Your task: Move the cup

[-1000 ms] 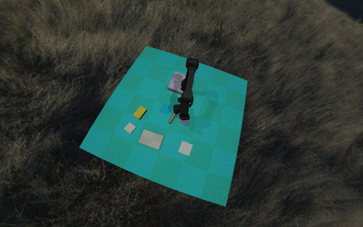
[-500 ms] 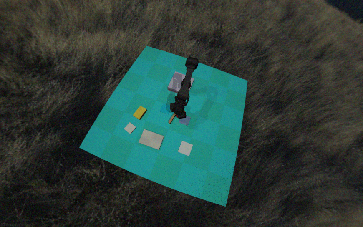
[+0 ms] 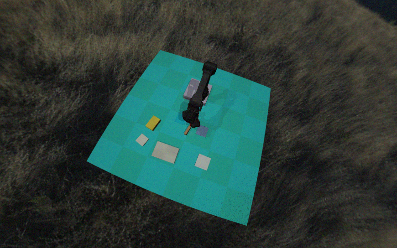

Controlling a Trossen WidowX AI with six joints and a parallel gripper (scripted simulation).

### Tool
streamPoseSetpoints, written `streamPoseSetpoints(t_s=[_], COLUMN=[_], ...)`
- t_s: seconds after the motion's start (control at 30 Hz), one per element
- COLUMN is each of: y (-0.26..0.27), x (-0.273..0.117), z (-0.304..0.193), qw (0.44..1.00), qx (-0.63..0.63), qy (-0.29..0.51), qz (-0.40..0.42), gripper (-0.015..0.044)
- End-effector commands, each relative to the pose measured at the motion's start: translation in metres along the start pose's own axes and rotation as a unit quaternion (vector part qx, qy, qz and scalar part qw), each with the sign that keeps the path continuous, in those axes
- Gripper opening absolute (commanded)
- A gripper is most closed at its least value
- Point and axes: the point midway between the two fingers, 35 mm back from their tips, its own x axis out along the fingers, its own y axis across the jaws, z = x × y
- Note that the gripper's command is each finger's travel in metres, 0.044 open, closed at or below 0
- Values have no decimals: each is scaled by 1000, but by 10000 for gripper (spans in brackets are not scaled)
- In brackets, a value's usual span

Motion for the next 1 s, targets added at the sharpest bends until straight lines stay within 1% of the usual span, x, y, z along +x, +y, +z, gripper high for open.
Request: streamPoseSetpoints(t_s=[0.0,0.97], y=[-6,-41], x=[1,0], z=[4,43], qw=[1000,1000], qx=[-2,-2], qy=[3,1], qz=[-2,-4], gripper=[0,0])
